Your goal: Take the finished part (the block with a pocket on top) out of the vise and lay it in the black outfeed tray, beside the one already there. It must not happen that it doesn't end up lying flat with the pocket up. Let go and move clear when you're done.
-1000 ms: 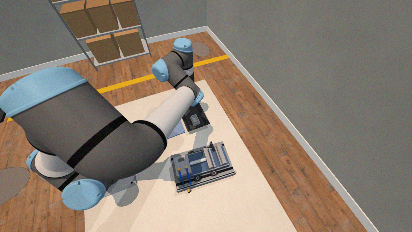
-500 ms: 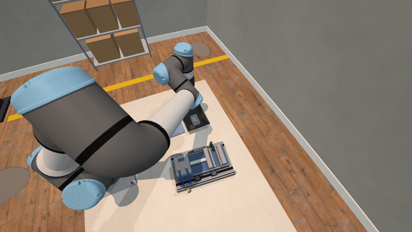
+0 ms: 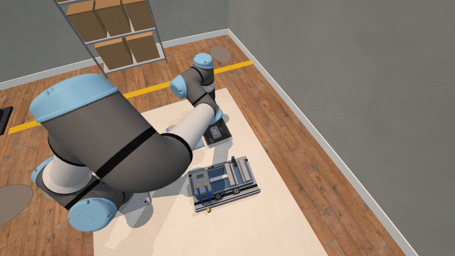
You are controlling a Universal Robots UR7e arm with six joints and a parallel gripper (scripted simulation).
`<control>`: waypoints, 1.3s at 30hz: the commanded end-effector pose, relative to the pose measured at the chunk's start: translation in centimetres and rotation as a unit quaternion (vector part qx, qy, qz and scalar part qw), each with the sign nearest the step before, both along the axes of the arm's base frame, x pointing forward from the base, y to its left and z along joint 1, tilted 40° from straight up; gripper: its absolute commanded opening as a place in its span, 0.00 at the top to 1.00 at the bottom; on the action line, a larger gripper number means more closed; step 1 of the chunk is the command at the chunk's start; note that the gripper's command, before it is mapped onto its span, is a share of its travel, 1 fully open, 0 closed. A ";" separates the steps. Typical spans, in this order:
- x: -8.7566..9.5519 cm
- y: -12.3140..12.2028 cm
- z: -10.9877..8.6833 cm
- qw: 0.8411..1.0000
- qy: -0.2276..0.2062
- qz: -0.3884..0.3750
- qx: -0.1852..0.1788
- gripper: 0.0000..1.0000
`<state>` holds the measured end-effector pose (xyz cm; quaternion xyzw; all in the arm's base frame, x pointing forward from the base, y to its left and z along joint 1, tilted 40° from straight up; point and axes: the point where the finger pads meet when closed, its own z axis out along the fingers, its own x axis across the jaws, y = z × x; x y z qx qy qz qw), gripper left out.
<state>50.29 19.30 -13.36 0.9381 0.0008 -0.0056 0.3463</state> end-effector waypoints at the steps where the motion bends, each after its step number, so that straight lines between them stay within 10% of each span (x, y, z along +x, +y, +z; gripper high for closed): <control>1: 0.1 -0.6 -0.7 1.000 -0.001 0.000 0.000 1.00; 39: 0.1 -2.7 -3.3 1.000 -0.001 0.000 0.000 1.00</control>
